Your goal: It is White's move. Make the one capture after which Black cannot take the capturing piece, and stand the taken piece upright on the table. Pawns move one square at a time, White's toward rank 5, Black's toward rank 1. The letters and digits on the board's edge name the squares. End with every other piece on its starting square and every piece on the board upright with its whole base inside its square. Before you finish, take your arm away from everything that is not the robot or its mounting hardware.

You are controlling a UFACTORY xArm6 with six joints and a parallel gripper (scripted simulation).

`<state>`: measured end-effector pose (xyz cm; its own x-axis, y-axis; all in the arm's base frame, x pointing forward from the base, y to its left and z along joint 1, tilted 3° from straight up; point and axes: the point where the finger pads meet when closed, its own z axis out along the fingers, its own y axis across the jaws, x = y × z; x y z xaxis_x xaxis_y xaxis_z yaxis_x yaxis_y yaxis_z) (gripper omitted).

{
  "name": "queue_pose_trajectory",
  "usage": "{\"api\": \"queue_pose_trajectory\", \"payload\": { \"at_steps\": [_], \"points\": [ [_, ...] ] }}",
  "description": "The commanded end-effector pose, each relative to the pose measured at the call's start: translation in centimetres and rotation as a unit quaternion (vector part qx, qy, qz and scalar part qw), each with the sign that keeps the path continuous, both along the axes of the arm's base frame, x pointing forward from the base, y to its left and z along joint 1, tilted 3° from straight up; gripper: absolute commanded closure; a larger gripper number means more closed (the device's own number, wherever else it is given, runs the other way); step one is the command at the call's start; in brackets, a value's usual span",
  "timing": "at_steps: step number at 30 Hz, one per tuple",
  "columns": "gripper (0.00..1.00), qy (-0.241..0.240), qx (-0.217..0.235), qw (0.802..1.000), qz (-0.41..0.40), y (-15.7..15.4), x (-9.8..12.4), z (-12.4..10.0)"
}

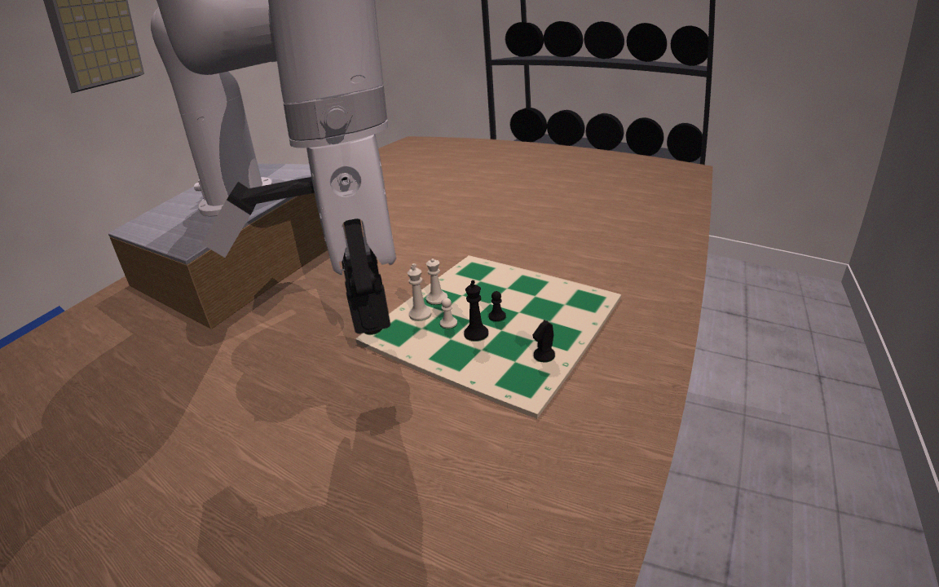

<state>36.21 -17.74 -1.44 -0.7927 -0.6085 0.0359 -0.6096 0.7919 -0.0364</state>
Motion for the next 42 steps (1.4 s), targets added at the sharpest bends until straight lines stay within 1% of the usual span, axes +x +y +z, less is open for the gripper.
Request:
{"api": "queue_pose_trajectory", "payload": {
  "at_steps": [1, 7, 13, 42],
  "points": [
    [1.0, -0.003, -0.002, 1.0, 0.0, -0.3, 0.3, -2.2],
    [1.0, -0.003, -0.002, 1.0, 0.0, -0.4, 0.3, -4.6],
    [1.0, -0.003, -0.002, 1.0, 0.0, -0.5, 0.3, -5.7],
    [1.0, -0.003, -0.002, 1.0, 0.0, -0.5, 0.3, -5.8]
  ]
}}
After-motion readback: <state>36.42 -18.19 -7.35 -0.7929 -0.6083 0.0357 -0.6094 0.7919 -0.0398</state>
